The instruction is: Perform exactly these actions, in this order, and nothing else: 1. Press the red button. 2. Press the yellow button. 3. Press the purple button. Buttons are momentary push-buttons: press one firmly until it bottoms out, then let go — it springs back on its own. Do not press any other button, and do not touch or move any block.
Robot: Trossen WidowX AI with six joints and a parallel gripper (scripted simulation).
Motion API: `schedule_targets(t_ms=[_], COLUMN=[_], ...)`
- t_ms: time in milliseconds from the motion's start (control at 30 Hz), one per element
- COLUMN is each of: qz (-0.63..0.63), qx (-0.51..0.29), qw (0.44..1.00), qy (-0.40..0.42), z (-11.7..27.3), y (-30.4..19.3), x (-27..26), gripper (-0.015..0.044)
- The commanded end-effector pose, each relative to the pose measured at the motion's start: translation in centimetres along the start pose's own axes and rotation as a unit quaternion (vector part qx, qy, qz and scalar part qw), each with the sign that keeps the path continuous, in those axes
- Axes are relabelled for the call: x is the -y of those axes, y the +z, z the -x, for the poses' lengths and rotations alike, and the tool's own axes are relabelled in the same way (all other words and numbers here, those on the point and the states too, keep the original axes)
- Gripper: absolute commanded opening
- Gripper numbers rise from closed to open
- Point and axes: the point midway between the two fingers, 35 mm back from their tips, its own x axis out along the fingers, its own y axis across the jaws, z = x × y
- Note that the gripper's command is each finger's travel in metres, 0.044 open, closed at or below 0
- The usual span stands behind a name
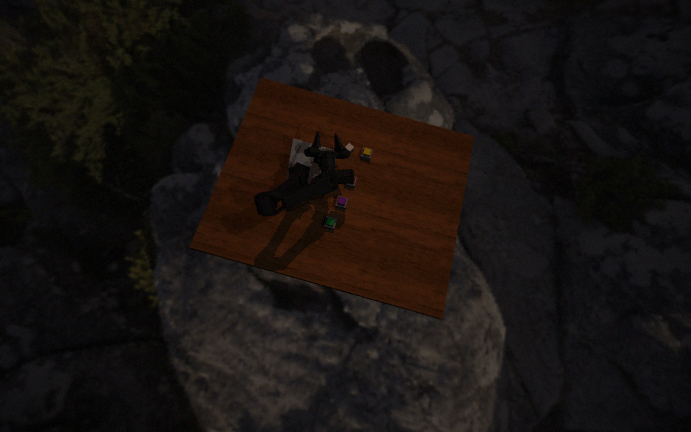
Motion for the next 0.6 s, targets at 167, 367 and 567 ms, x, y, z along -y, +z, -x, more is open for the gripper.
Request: schedule_targets(t_ms=[167, 367, 567], qz=[0.129, 0.367, 0.434], qx=[0.097, 0.318, 0.435], qw=[0.985, 0.87, 0.787], qy=[0.059, 0.092, 0.058], z=[0.3, 2.2, 3.5], y=[-0.5, -1.8, -1.7], x=[-3.1, -8.7, -10.5], gripper=[0.04, 0.04, 0.04])
